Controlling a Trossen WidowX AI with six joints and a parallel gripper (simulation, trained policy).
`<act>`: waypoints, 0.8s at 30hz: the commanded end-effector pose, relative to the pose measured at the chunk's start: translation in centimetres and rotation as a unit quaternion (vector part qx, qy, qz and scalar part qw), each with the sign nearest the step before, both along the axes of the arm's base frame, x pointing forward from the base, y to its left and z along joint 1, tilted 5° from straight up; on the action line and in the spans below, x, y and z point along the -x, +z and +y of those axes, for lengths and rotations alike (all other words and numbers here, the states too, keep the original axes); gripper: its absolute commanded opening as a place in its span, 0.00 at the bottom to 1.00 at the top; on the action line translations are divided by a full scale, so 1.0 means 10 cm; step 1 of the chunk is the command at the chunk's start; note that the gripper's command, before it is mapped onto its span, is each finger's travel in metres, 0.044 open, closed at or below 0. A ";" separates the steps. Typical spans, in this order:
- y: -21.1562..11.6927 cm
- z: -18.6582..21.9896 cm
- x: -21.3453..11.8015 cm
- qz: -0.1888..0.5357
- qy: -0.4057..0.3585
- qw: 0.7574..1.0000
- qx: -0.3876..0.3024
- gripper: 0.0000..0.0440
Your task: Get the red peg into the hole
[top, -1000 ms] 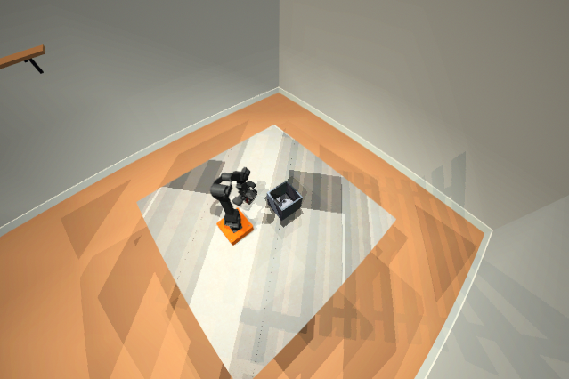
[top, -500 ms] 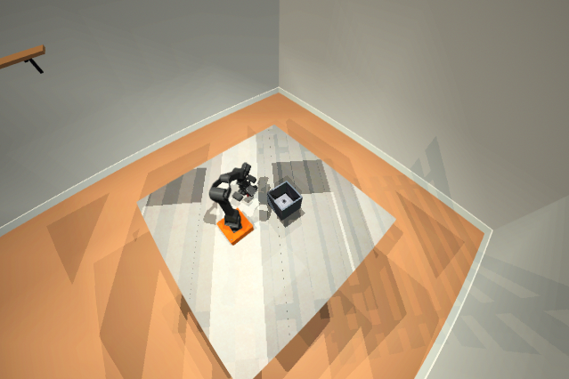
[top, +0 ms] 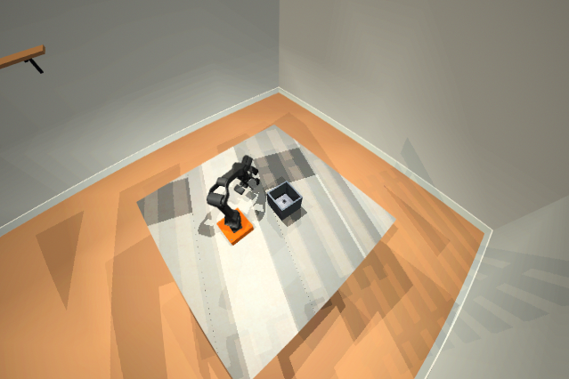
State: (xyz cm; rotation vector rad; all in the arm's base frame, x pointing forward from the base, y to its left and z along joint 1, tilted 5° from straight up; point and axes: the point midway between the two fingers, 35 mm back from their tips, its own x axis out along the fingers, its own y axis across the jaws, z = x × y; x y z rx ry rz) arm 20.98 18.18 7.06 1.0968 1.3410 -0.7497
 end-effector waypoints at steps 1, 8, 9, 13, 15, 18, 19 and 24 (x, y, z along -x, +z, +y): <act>0.15 -0.01 -0.09 -0.020 0.001 1.000 -0.006 0.00; 0.46 -0.14 -0.27 -0.051 -0.003 0.999 -0.007 0.00; 0.50 -0.17 -0.30 -0.055 -0.004 0.998 -0.006 0.00; 0.64 -0.28 -0.40 -0.068 -0.011 0.998 0.000 0.00; 0.70 -0.35 -0.45 -0.073 -0.015 0.997 0.004 0.00; 0.77 -0.46 -0.52 -0.080 -0.023 0.996 0.012 0.00; 0.78 -0.50 -0.54 -0.082 -0.026 0.996 0.014 0.00; 0.84 -0.69 -0.63 -0.086 -0.040 0.995 0.028 0.00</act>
